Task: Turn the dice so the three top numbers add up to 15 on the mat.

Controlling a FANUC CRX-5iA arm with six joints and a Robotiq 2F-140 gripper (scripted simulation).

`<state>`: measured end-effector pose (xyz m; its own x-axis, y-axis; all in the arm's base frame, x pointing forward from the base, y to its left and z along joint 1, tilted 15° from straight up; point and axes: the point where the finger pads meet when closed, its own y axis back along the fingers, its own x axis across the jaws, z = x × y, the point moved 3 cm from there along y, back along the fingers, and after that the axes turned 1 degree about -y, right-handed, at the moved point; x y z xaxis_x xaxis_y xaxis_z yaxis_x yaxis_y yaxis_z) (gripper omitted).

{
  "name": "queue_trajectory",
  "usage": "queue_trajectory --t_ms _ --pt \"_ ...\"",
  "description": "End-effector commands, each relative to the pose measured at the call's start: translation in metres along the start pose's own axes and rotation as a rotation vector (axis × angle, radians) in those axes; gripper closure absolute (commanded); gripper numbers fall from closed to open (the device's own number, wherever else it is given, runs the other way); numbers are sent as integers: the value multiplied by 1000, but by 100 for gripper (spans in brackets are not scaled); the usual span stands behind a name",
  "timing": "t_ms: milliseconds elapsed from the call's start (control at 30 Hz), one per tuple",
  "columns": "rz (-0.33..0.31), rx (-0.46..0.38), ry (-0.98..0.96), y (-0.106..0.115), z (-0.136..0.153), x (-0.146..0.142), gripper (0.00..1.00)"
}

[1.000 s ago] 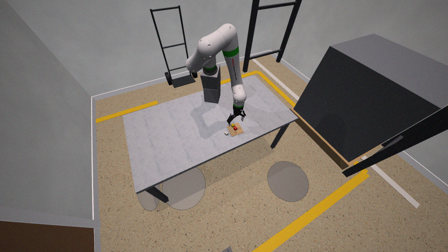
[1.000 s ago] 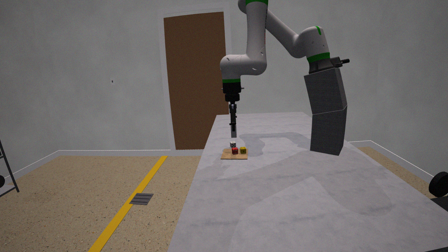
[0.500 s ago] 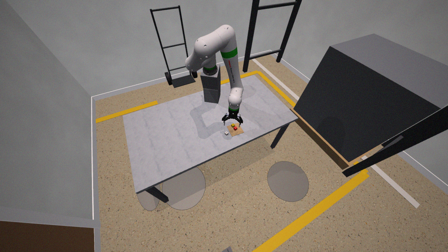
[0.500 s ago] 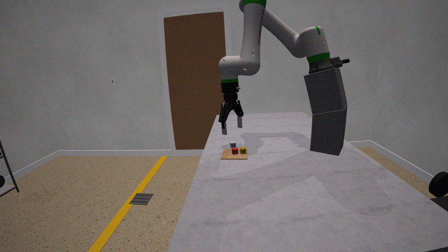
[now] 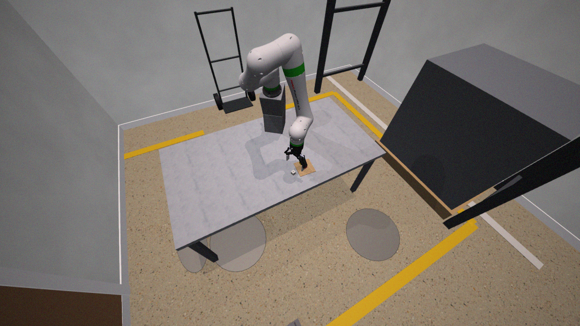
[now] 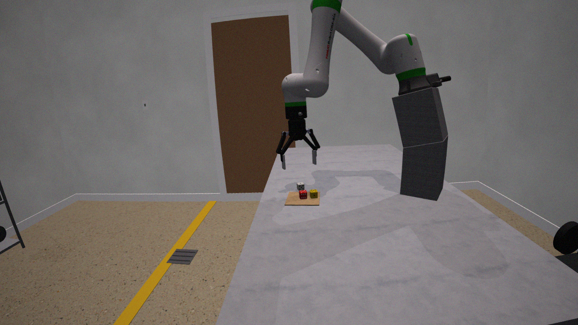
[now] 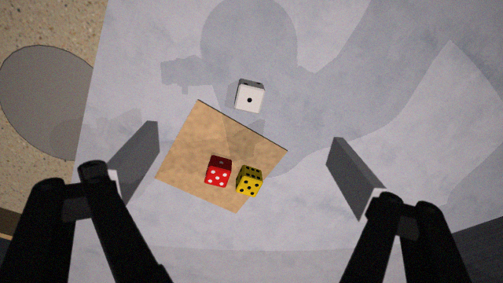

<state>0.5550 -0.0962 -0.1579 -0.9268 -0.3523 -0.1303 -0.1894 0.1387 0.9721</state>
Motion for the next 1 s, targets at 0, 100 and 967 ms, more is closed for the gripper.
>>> queue_trajectory --t_ms 0,100,967 --pt "-9 19 -130 0 -9 3 0" --pt "-9 19 -132 0 -9 3 72" --pt "-9 19 -132 0 -9 3 72"
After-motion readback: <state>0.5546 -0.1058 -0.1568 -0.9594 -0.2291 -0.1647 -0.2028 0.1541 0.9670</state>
